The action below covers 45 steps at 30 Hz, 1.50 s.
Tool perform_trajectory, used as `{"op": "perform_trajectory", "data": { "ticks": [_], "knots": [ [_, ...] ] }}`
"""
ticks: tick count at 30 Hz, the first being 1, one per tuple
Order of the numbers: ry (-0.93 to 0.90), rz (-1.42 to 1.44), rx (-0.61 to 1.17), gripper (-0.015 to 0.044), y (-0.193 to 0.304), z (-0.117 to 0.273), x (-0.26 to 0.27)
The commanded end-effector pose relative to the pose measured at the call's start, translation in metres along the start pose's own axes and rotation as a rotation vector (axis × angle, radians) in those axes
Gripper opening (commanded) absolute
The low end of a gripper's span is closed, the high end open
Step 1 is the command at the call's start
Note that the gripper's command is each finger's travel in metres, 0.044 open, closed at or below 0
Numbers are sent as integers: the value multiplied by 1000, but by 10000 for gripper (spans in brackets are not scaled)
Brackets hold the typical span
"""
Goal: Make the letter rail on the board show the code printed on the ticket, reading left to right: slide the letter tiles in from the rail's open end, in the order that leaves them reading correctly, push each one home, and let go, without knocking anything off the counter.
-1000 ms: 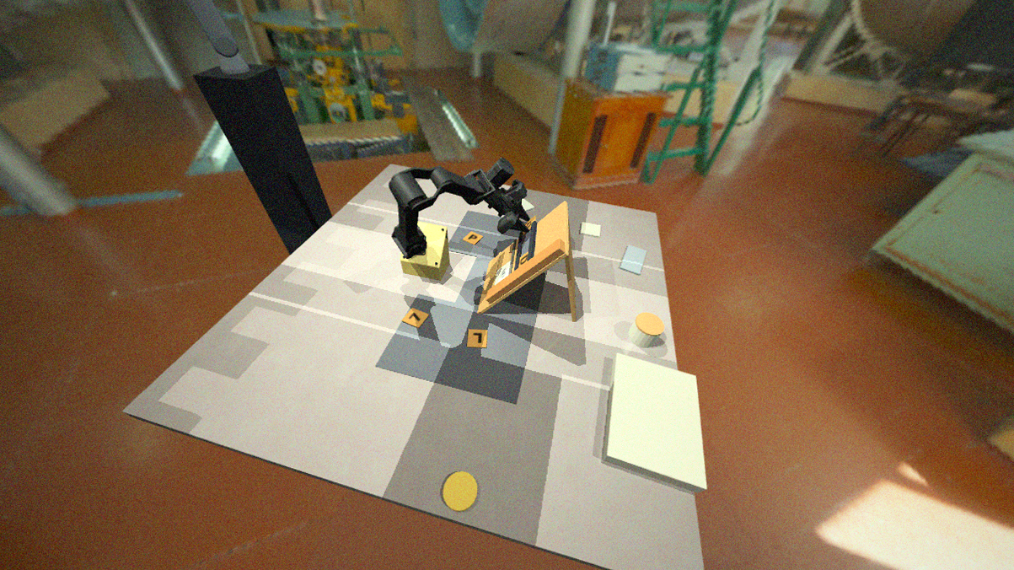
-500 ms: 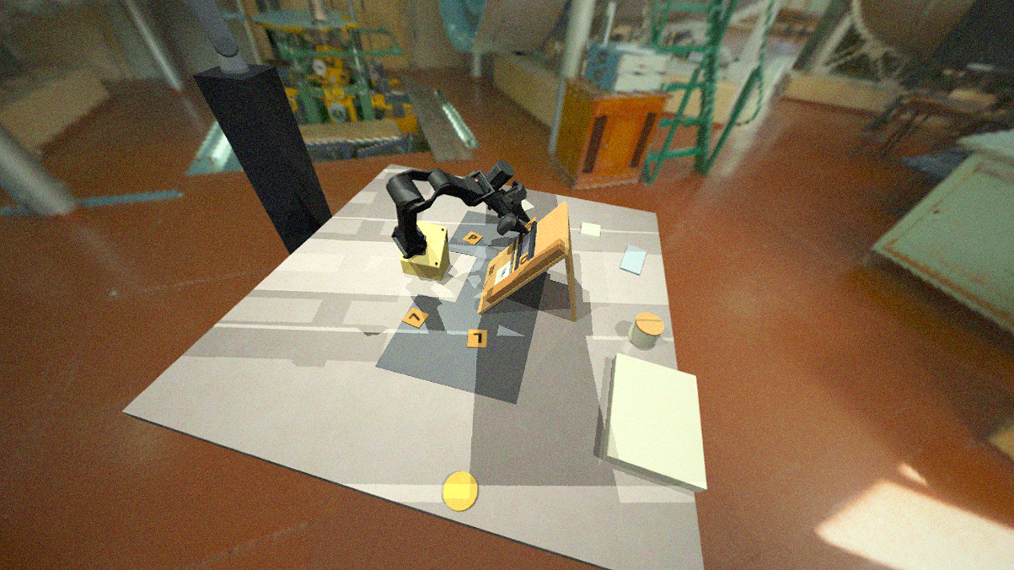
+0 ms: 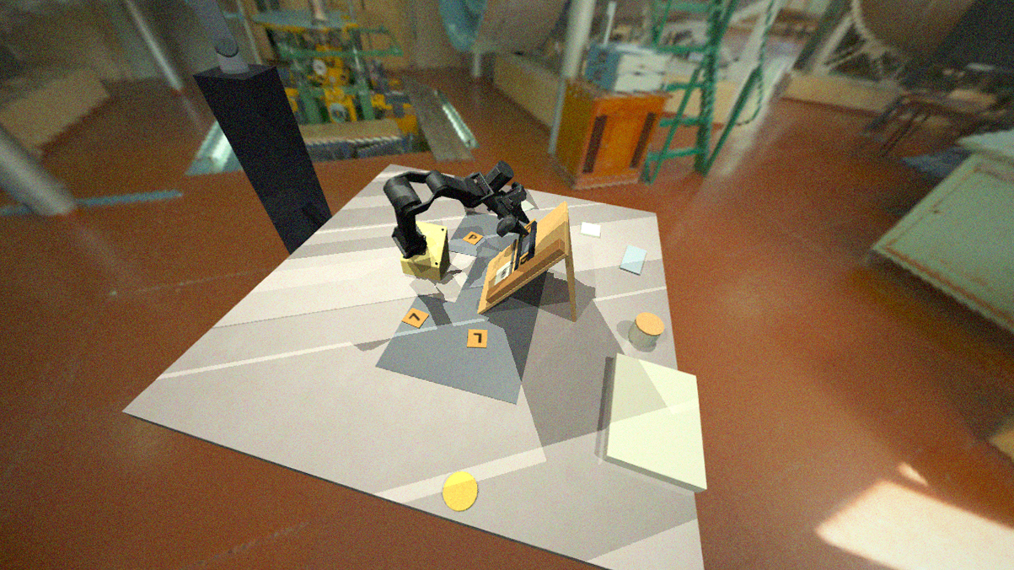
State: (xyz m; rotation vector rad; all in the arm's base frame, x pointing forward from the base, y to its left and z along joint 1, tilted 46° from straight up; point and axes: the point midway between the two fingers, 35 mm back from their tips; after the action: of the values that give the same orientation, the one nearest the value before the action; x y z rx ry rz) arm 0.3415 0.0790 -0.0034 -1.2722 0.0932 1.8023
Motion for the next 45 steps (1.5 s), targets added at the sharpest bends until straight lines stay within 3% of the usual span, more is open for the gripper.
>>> {"op": "perform_trajectory", "data": {
  "ticks": [1,45],
  "knots": [
    [-5,3,-3,0,0,1,-2],
    [-4,4,-3,0,3,0,-23]
  ]
}}
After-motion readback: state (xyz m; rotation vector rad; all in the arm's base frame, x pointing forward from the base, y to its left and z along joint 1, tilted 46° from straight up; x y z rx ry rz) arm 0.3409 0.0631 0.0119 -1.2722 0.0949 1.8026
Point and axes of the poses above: the point midway between the two fingers, 35 mm back from their tips, its own z axis back along the fingers, its own x axis across the jaws, y = z × x, and after that the axes turned 9 degrees about z, right-handed
